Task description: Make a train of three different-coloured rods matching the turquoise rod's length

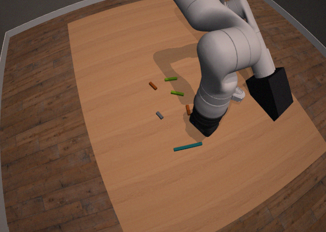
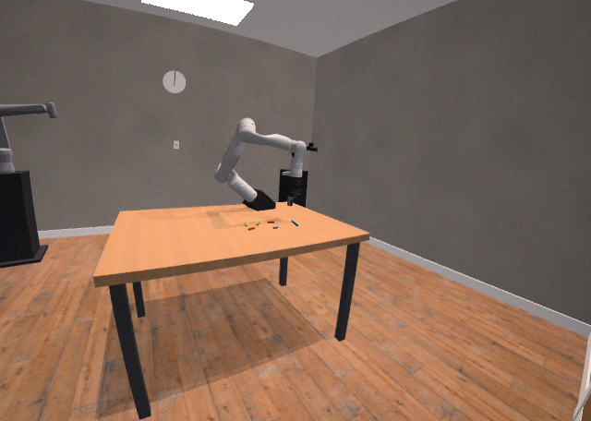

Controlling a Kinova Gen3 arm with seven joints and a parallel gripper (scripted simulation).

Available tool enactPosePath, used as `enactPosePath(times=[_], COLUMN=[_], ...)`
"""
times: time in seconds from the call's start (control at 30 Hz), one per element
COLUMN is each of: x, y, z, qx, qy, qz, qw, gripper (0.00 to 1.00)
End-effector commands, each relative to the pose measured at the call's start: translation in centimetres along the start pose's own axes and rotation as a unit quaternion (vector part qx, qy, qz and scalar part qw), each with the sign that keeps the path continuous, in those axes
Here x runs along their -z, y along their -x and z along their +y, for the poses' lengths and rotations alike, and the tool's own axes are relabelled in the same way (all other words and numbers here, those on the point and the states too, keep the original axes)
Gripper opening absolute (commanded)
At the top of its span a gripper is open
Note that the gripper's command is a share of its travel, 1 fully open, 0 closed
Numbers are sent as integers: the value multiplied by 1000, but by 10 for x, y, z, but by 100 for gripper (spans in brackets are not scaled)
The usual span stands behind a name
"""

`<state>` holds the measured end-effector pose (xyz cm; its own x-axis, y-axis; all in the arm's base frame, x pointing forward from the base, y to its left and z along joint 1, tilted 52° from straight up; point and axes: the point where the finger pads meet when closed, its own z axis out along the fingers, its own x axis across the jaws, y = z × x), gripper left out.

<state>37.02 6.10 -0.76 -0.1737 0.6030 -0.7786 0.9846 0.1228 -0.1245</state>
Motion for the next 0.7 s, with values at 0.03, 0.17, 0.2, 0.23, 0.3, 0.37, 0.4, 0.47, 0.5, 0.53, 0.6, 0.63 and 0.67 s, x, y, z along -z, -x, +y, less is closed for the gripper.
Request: enactPosePath(times=[0.03, 0.17, 0.2, 0.23, 0.3, 0.37, 0.4, 0.47, 0.5, 0.53, 0.6, 0.63, 0.67], x=[1, 1, 1, 1, 1, 2, 2, 2, 2, 2, 2, 2, 2], y=[-17, -33, -37, -40, -47, -53, -56, -59, -59, -61, -65, -67, -69], z=[3, 9, 11, 13, 16, 19, 20, 21, 21, 22, 25, 26, 26], qx=[-50, -128, -146, -164, -197, -226, -240, -252, -252, -264, -284, -292, -300], qy=[3, 4, 4, 5, 6, 7, 8, 9, 9, 9, 10, 11, 11], qz=[-1, -1, -1, -1, -1, 0, 0, 0, 0, 0, 1, 1, 1], qw=[999, 992, 989, 986, 980, 974, 971, 968, 968, 964, 959, 956, 954], gripper=[24, 24, 24, 24, 24, 24, 24, 24, 24, 24, 24, 24, 24])
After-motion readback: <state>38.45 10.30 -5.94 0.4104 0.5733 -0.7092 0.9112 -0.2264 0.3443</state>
